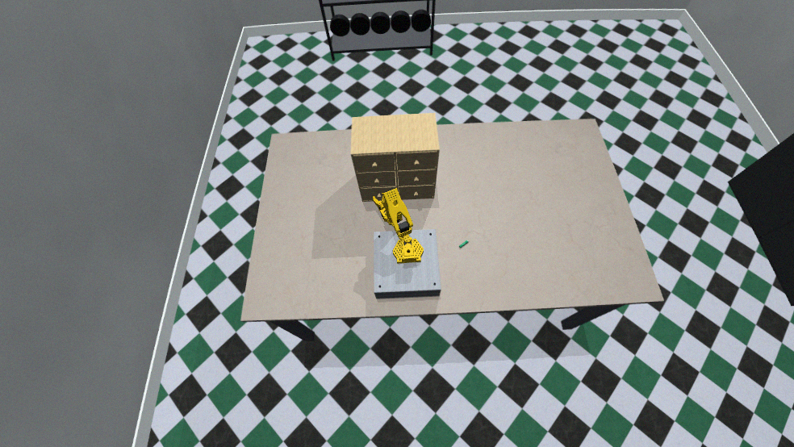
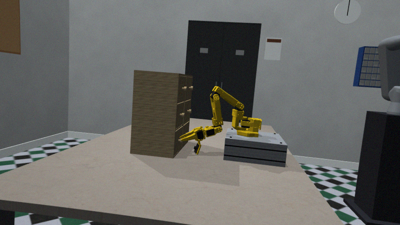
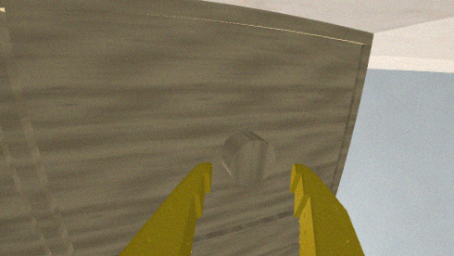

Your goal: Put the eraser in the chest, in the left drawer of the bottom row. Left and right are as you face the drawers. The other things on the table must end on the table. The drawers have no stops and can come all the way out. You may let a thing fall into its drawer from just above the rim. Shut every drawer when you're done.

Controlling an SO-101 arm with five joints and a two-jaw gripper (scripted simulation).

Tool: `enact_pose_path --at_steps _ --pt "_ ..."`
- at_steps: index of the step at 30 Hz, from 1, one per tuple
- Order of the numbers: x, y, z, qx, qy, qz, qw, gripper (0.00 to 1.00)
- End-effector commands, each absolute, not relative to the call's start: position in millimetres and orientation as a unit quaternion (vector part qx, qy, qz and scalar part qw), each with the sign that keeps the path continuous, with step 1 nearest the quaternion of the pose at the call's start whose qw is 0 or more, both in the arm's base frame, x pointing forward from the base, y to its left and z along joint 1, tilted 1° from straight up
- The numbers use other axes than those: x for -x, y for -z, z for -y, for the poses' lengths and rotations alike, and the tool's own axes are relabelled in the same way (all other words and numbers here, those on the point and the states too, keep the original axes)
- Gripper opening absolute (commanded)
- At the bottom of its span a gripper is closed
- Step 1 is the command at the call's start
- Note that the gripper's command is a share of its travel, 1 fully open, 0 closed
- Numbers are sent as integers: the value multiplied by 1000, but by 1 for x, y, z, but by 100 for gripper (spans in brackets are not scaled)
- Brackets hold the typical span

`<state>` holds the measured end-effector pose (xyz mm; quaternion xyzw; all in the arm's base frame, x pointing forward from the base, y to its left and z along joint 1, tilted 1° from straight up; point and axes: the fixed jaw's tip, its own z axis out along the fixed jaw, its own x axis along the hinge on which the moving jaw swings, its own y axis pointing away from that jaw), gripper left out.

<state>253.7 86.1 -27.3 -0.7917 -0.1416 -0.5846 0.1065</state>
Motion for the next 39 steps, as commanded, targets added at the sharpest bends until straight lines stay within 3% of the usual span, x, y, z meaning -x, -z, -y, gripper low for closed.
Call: enact_pose_path --at_steps 1,31,39 --pt "-255 32 -79 798 579 137 95 20" --pt "-255 32 -79 798 579 137 95 0" --pt "-255 32 -79 798 579 137 95 0"
